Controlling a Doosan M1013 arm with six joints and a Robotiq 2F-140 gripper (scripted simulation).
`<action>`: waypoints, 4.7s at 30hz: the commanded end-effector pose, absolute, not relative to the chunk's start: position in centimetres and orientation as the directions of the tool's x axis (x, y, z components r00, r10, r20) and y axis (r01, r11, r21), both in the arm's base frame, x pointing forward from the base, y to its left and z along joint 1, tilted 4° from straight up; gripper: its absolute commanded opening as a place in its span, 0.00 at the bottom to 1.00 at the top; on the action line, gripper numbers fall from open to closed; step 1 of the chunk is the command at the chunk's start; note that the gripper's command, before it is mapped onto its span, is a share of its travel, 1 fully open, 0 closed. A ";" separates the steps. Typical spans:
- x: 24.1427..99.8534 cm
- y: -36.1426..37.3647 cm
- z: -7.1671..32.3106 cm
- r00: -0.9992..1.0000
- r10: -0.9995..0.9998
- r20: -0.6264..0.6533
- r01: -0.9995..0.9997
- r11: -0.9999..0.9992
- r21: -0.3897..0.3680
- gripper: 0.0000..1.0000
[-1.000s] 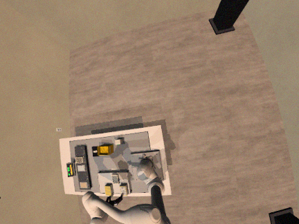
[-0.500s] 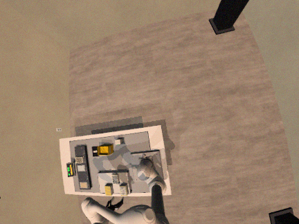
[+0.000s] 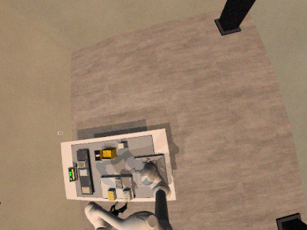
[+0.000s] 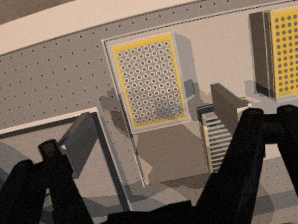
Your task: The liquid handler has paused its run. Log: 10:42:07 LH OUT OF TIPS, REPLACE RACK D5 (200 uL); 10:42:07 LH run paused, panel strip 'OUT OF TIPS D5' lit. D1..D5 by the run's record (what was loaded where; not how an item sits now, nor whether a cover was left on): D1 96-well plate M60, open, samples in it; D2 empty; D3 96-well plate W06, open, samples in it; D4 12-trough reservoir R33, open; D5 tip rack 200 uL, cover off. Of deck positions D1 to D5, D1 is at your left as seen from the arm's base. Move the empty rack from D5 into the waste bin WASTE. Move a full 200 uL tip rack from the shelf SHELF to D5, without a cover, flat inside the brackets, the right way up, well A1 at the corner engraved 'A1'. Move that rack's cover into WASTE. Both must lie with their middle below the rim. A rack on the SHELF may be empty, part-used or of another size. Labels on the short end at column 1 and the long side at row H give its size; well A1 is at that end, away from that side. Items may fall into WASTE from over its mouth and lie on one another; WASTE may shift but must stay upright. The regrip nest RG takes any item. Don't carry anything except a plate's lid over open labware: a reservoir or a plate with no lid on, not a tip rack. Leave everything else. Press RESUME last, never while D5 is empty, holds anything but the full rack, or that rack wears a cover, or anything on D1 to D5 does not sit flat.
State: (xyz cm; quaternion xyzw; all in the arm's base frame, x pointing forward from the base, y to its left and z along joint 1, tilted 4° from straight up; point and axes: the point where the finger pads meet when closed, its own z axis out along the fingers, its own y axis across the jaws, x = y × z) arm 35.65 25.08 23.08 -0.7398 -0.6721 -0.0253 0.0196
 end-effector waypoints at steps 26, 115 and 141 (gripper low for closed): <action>35.7 25.3 18.9 0.095 0.993 0.064 0.995 -0.096 0.005 0.77; 35.8 25.9 9.5 0.095 0.993 0.064 0.995 -0.096 0.005 0.00; 35.8 25.9 10.0 0.095 0.993 0.064 0.995 -0.096 0.005 0.00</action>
